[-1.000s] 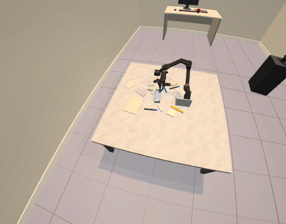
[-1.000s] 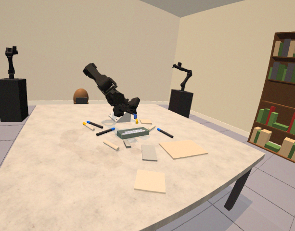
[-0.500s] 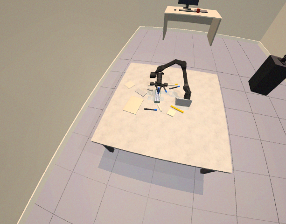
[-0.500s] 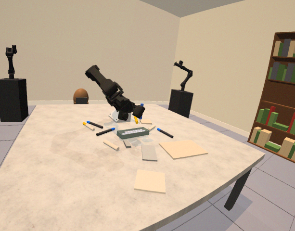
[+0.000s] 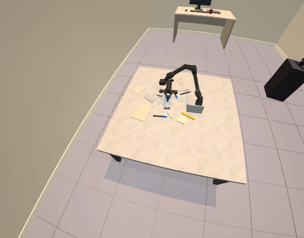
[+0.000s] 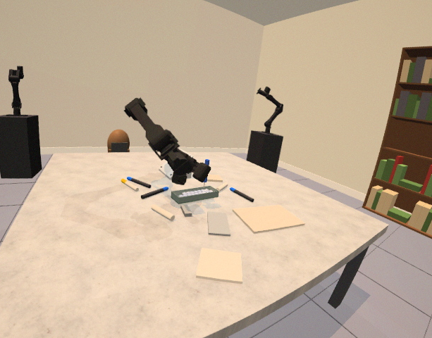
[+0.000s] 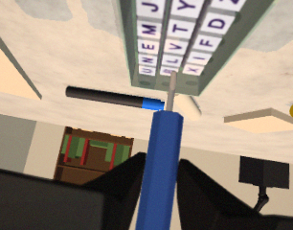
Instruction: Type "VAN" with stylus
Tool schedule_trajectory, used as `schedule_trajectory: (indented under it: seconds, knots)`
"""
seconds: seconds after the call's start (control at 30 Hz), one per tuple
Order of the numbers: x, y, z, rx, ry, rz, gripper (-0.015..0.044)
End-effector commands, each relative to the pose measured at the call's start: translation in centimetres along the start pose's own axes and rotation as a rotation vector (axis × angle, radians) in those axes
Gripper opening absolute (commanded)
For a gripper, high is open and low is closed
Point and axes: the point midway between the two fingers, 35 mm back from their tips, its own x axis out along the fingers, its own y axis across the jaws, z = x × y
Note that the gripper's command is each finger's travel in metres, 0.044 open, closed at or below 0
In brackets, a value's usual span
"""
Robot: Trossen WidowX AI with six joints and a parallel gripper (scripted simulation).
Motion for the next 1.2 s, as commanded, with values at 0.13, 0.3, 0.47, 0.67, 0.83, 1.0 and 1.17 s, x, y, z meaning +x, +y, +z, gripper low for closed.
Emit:
schedule_trajectory:
  seconds: [0.13,0.3,0.47,0.67,0.83,1.0,1.17]
  knots:
    - [0.25,-0.1,0.02,-0.007,0.001,-0.005,0.0]
    - [0.25,-0.1,0.02,-0.007,0.001,-0.005,0.0]
    - [0.25,-0.1,0.02,-0.007,0.001,-0.005,0.0]
    - [0.34,0.28,0.07,-0.007,0.0,-0.005,0.0081]
    - [0.34,0.28,0.07,-0.007,0.0,-0.005,0.0081]
    - [0.34,0.28,0.07,-0.007,0.0,-0.005,0.0081]
    - [0.34,0.28,0.07,-0.007,0.0,-0.005,0.0081]
